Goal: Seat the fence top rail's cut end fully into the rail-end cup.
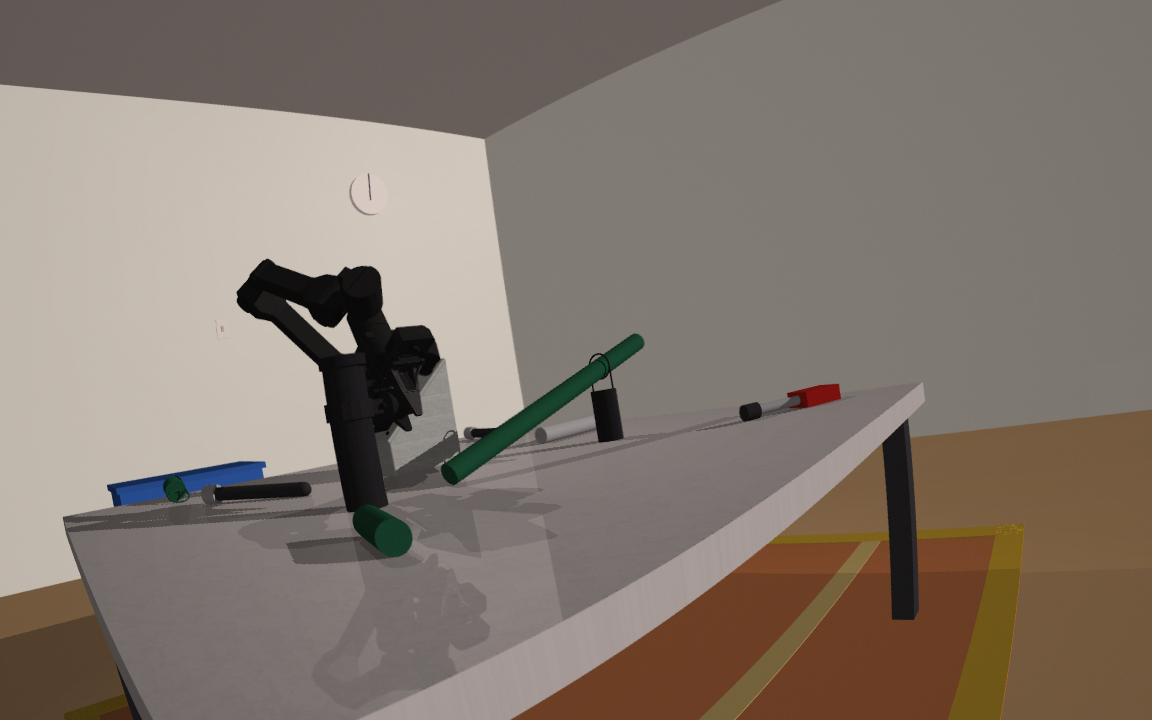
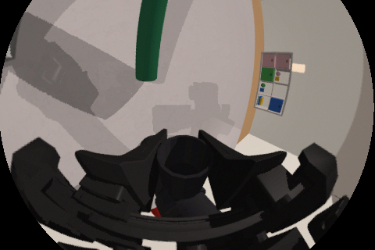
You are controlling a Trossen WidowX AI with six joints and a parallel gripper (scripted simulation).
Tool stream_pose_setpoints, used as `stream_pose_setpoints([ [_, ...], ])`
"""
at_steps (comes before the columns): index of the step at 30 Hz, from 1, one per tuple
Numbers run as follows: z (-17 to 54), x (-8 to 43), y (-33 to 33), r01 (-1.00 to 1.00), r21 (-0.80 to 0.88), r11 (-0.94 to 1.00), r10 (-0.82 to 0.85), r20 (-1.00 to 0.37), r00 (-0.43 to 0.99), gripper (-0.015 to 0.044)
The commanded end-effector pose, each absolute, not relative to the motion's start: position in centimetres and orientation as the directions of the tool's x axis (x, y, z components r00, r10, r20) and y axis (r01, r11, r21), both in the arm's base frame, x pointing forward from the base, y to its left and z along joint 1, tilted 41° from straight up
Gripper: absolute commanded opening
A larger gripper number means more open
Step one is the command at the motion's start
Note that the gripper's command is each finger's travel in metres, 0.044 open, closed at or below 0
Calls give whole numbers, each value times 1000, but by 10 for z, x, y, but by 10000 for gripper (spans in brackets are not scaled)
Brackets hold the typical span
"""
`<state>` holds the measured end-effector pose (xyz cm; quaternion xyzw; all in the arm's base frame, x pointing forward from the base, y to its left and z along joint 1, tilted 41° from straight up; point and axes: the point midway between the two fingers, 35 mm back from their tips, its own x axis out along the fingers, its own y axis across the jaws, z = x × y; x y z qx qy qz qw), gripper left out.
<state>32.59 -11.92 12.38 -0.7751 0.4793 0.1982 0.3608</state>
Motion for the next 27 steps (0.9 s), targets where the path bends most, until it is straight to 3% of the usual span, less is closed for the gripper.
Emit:
stream_pose_setpoints([
  [1,124,322,-118,-886,-344,-311,-585,-666,463,0],
  [27,123,323,-119,-889,-349,-297,-596,-659,459,0],
])
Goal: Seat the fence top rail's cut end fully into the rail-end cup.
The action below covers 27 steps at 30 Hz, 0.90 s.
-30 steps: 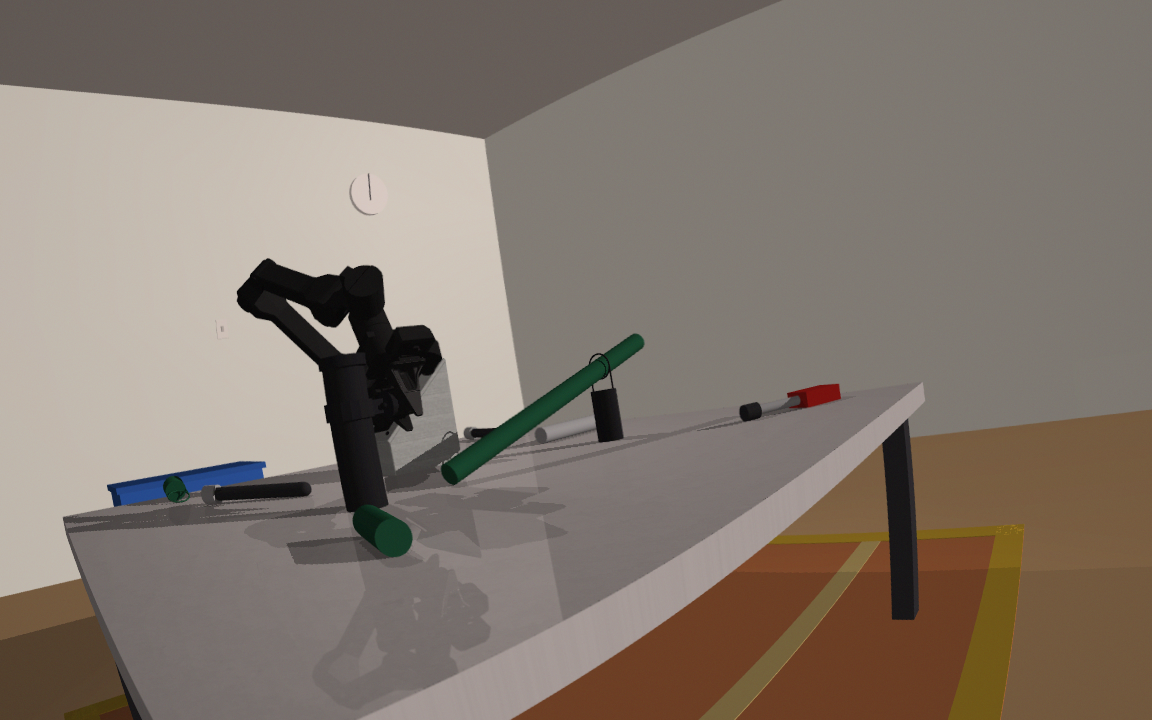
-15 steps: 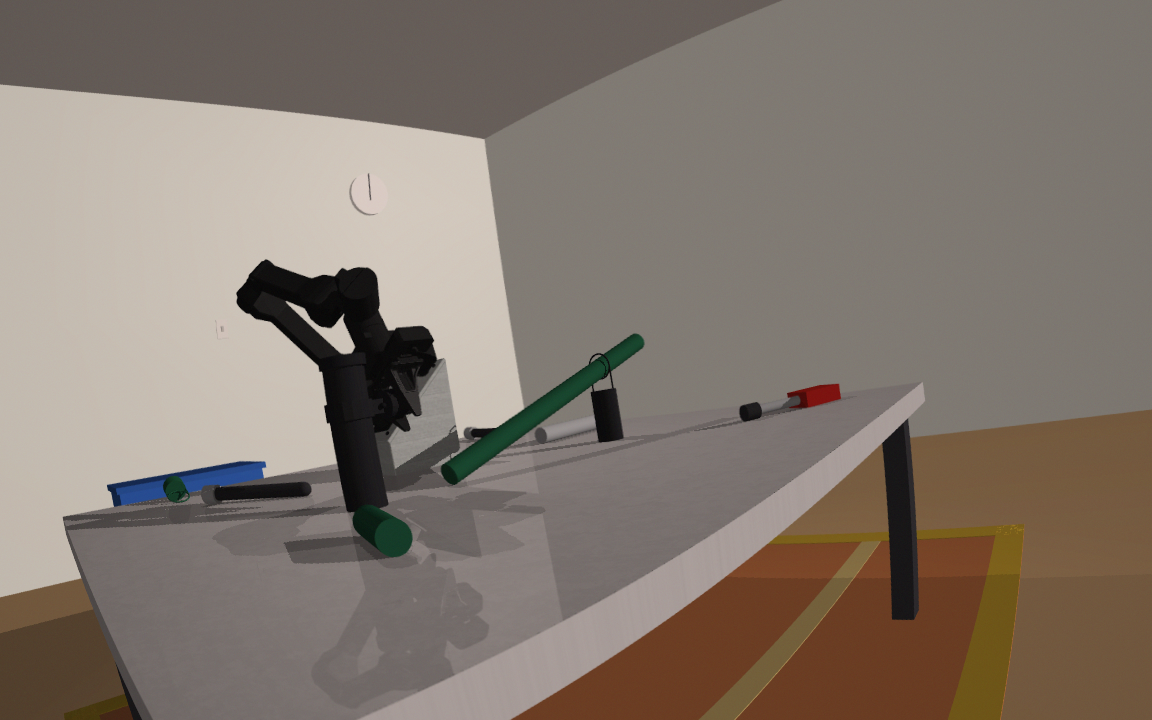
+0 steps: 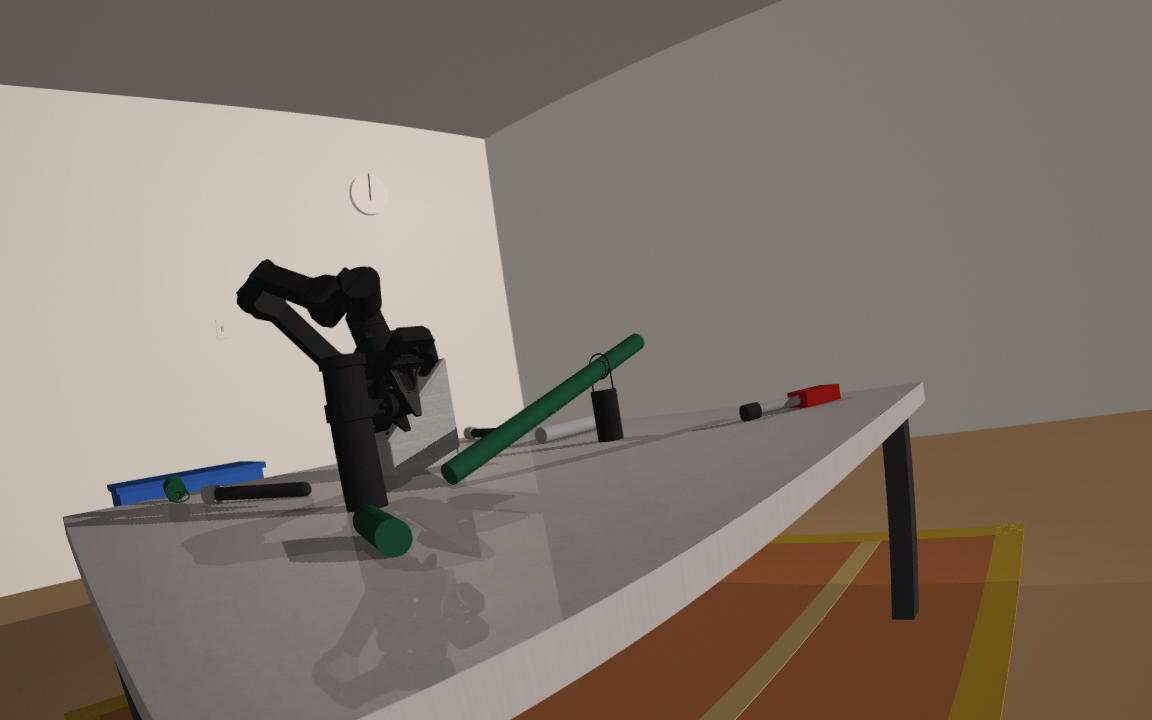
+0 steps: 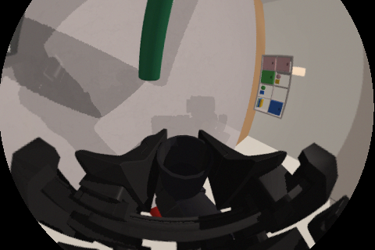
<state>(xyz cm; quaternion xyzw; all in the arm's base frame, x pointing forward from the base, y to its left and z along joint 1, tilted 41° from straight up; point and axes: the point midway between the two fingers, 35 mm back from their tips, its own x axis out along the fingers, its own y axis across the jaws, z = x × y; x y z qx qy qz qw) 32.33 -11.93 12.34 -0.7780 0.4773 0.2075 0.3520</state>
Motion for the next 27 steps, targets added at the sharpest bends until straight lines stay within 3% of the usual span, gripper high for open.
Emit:
stream_pose_setpoints([
  [1,123,323,-119,-889,-349,-297,-596,-659,459,0],
  [4,123,323,-119,-889,-349,-297,-596,-659,459,0],
  [21,124,325,-99,-889,-347,-299,-589,-666,458,440],
  [27,125,325,-76,-888,-345,-305,-584,-669,460,440],
])
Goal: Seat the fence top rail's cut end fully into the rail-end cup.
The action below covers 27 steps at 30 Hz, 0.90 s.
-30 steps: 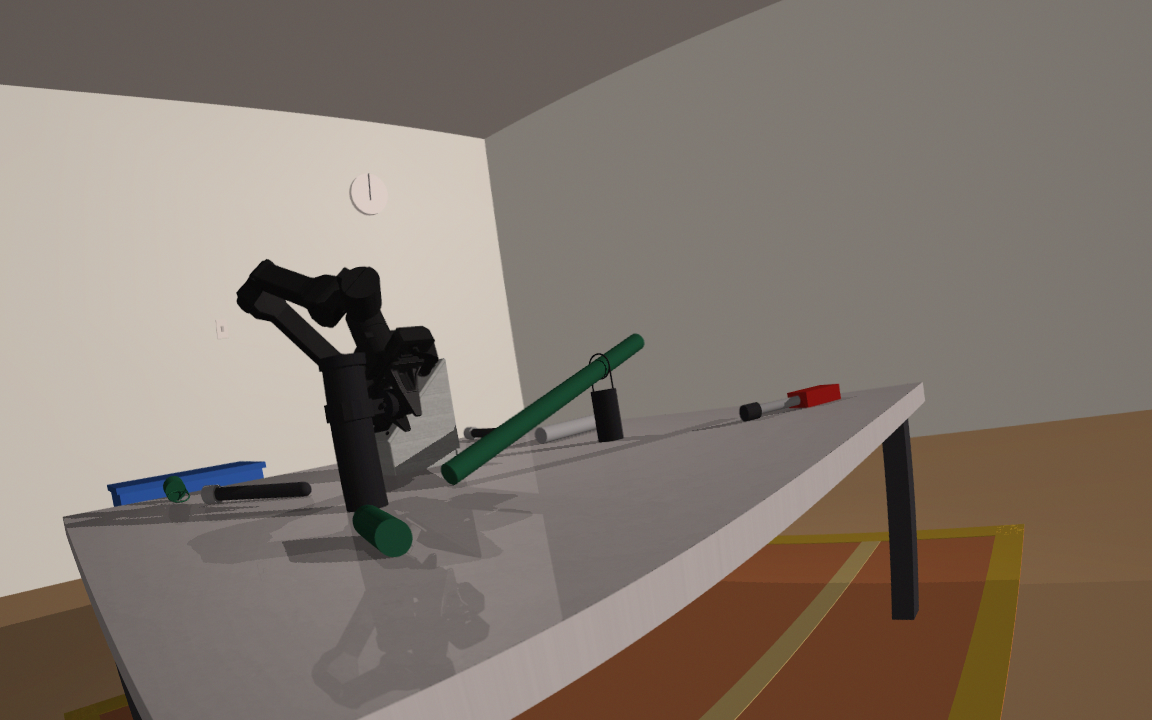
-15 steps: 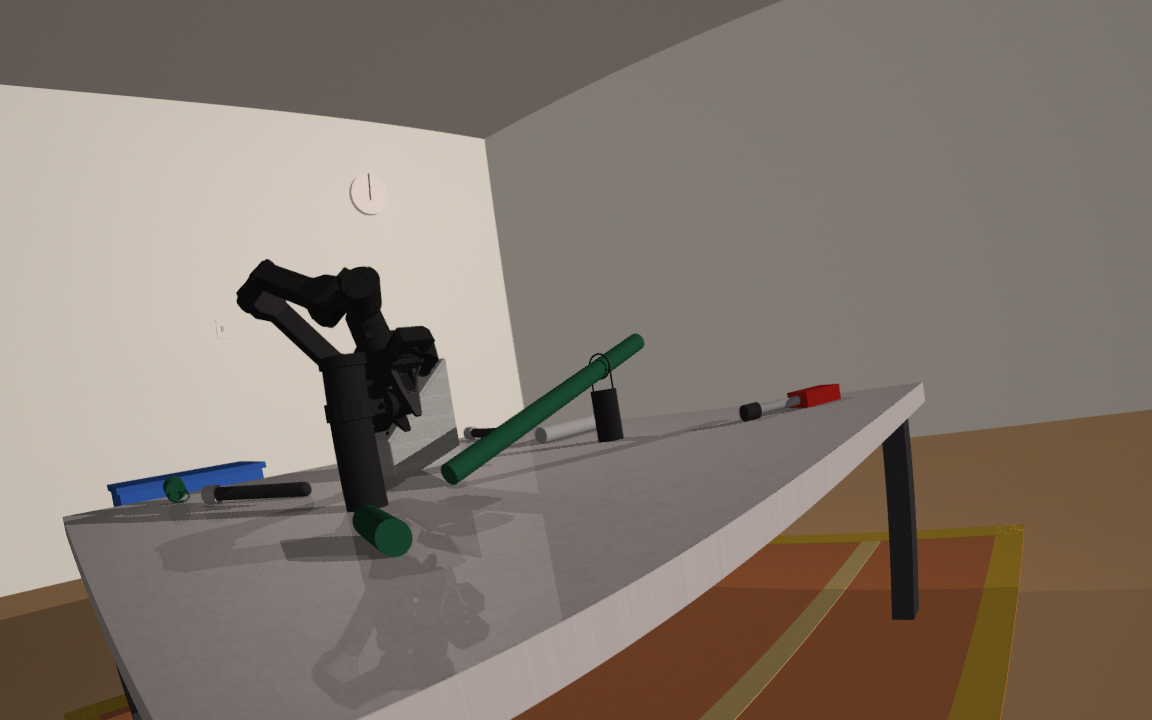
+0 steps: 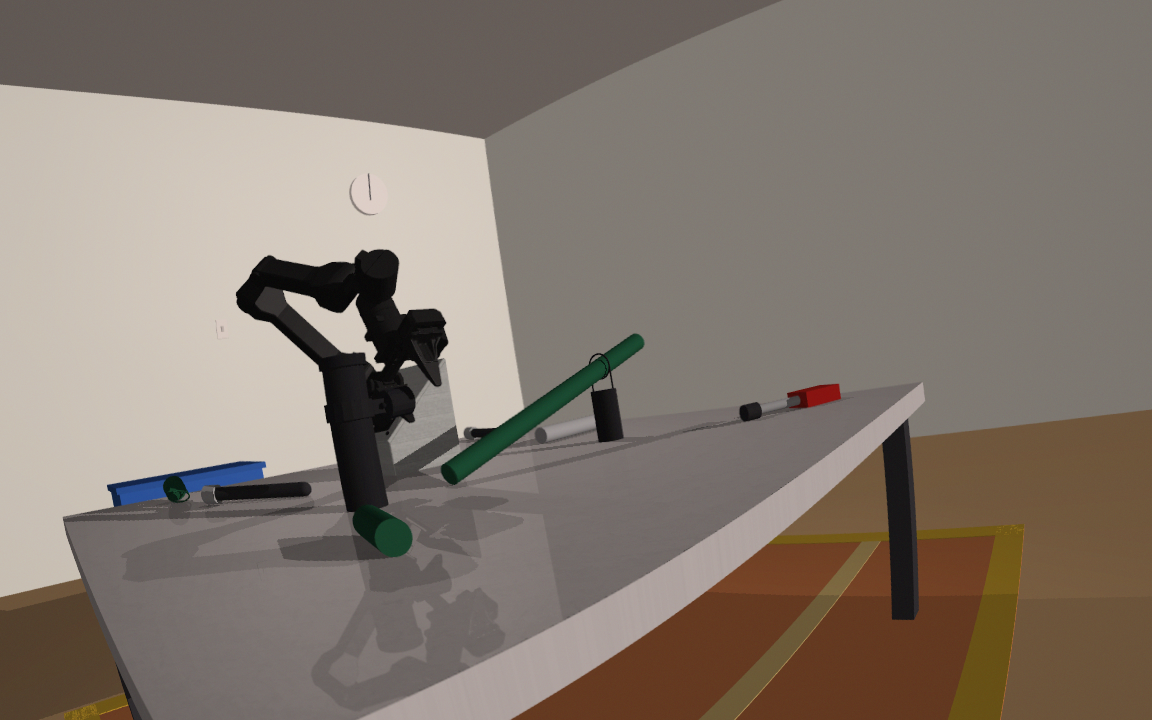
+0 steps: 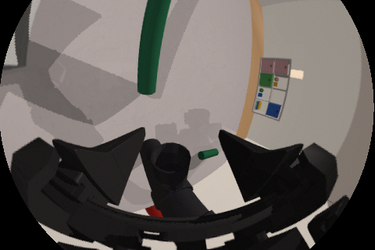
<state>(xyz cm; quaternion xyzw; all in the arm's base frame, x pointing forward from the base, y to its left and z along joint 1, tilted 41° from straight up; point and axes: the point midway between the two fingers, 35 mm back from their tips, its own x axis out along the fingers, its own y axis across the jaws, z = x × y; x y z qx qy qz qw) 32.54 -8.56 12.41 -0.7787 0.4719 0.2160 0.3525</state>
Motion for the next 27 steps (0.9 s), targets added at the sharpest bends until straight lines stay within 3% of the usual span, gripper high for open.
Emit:
stream_pose_setpoints([
  [1,126,325,-72,-887,-345,-306,-583,-669,461,440],
  [7,125,326,-63,-886,-372,-277,-576,-674,463,440],
  [13,119,329,-25,-818,-573,59,-565,-694,445,440],
  [21,115,325,28,-517,-713,474,-571,-696,436,440],
  [27,115,318,64,-241,-718,653,-583,-680,445,440],
])
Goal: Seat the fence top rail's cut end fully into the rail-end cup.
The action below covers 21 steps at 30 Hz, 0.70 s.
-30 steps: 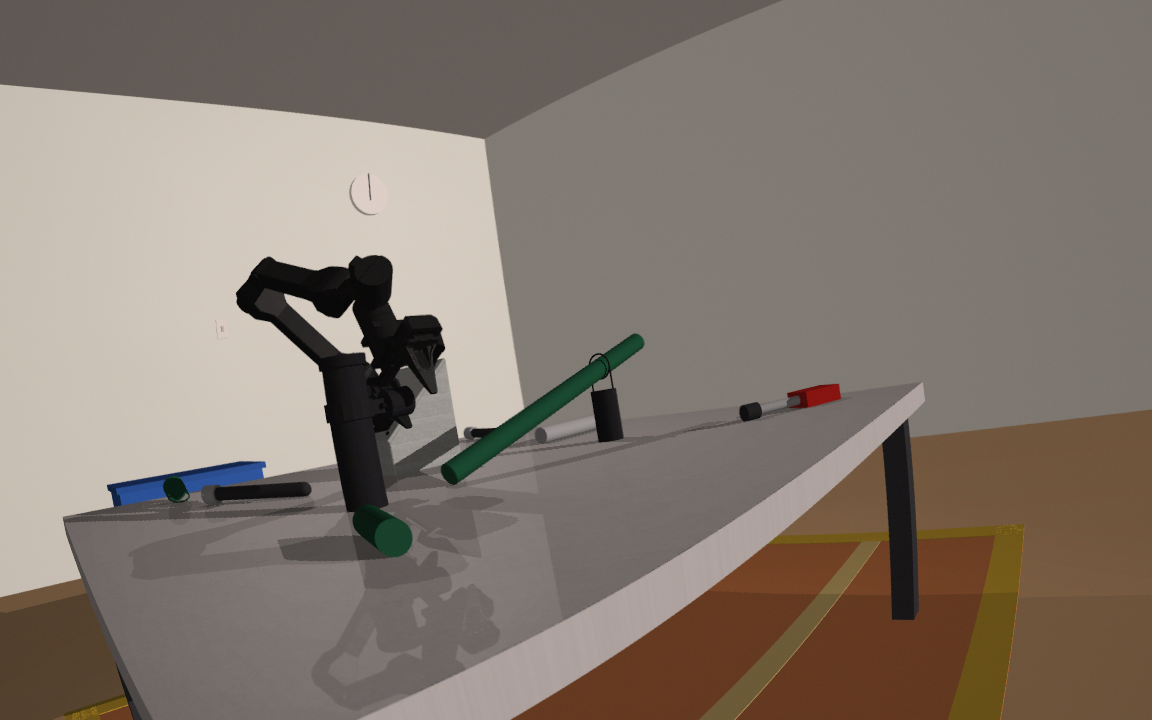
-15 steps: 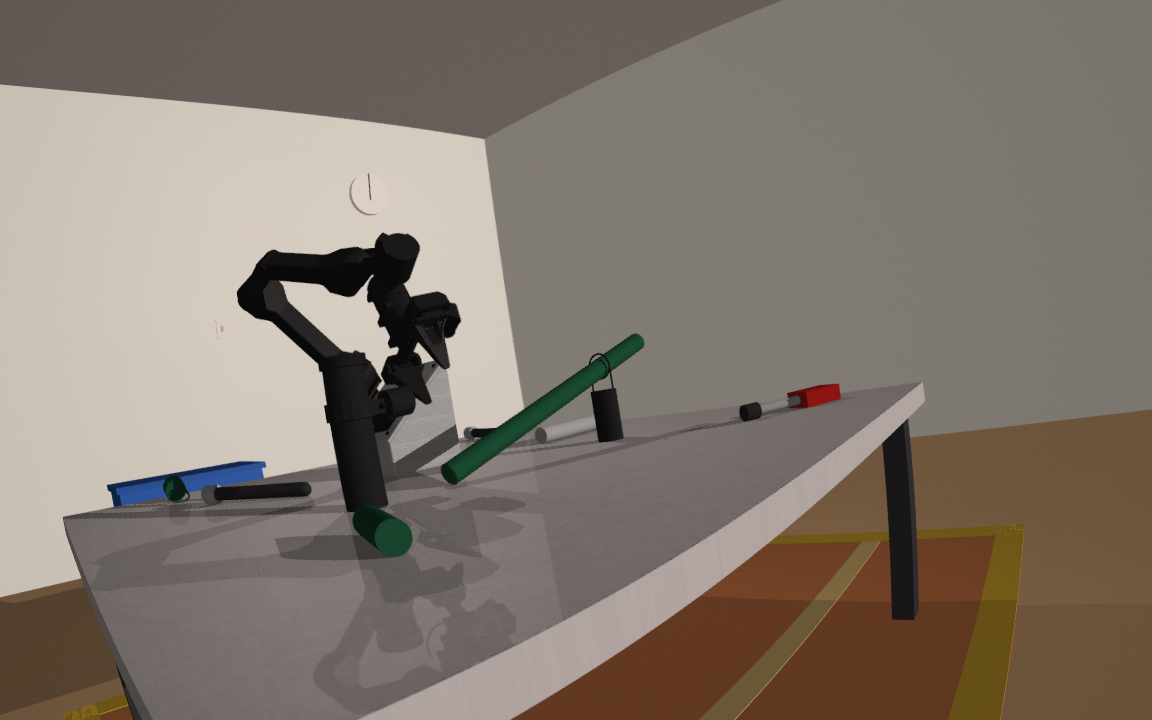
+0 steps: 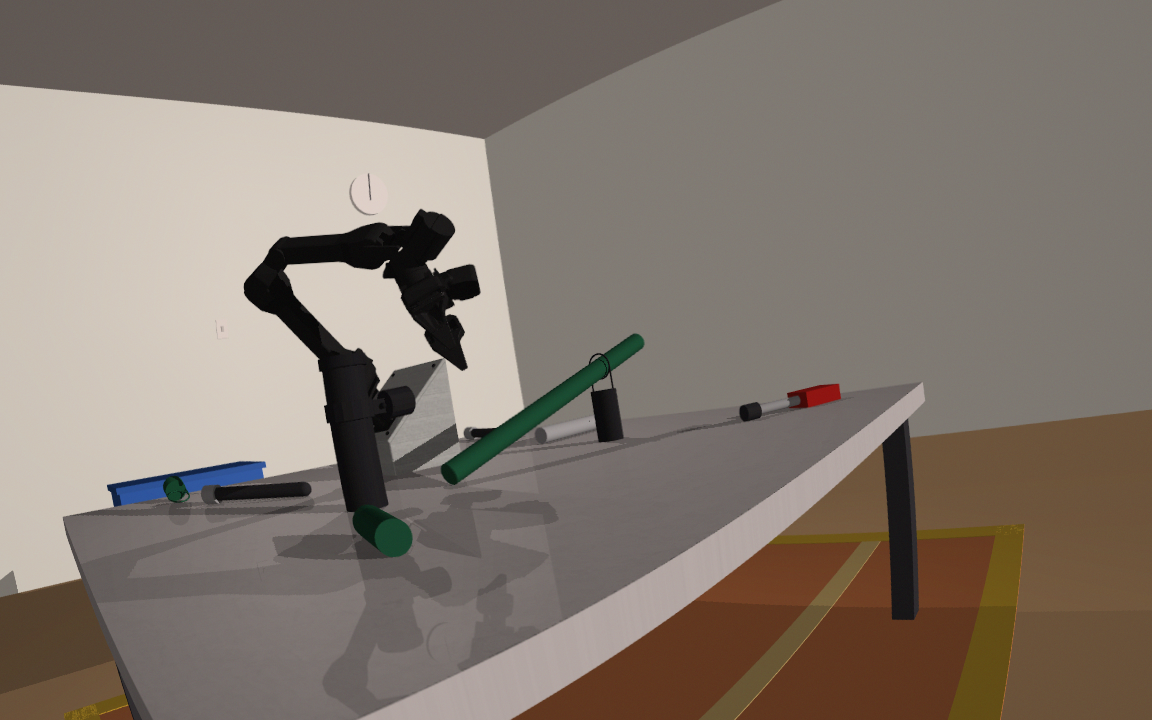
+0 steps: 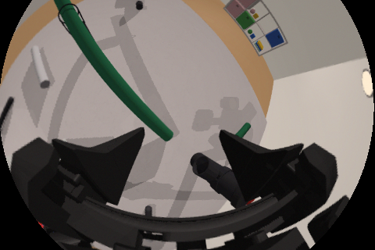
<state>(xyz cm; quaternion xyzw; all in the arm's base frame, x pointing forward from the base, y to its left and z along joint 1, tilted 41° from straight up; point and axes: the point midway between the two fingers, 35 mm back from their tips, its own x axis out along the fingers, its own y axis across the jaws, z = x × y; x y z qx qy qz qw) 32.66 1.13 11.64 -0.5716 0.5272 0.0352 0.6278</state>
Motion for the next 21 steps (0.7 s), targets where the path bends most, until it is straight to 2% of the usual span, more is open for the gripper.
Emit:
stream_pose_setpoints([
  [1,115,317,68,-205,-714,670,-585,-677,447,440],
  [7,116,311,88,25,-657,753,-592,-662,459,440],
  [21,116,311,89,36,-653,756,-593,-661,460,440],
])
